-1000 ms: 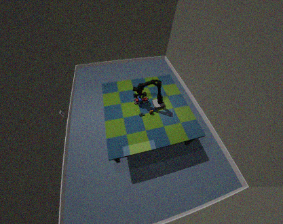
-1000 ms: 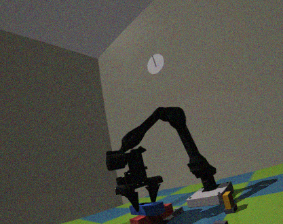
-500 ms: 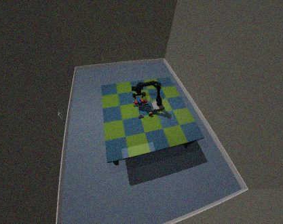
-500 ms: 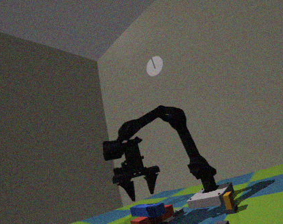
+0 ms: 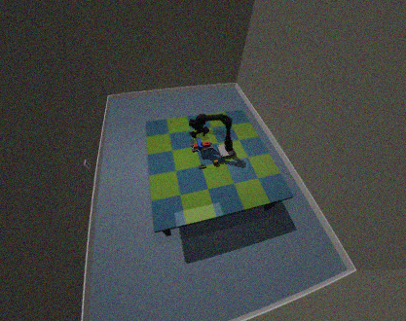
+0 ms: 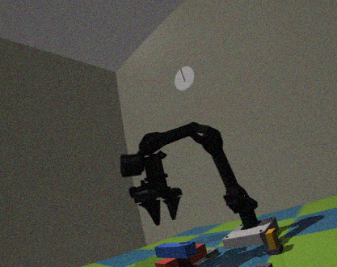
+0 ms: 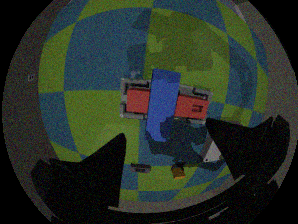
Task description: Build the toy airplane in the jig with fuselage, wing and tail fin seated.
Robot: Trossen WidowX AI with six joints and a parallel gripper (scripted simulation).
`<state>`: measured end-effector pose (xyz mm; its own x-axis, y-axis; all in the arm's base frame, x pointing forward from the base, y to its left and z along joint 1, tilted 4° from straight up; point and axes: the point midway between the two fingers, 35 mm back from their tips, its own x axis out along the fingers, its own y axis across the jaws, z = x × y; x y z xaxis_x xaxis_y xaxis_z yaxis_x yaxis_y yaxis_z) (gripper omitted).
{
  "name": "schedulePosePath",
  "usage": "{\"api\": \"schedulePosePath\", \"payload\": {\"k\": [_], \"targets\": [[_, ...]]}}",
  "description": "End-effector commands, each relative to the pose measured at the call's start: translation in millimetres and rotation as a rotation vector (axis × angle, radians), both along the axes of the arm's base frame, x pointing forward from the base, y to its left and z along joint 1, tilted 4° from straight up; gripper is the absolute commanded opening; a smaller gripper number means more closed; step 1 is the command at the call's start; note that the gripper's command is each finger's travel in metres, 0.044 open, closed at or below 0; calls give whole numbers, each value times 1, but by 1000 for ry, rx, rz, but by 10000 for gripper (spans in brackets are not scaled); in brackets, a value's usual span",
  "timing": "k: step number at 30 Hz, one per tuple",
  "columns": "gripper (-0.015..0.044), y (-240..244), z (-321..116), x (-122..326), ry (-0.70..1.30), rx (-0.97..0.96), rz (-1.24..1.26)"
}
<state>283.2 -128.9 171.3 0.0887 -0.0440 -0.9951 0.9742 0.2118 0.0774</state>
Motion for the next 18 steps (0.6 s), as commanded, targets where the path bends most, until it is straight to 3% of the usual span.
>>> {"api": "schedulePosePath", "payload": {"k": [1, 9, 18], "targets": [[440, 0, 1, 0, 20, -37, 465], [440, 0, 1, 1, 53, -106, 1236], [440, 0, 1, 1, 56, -113, 1311]]}}
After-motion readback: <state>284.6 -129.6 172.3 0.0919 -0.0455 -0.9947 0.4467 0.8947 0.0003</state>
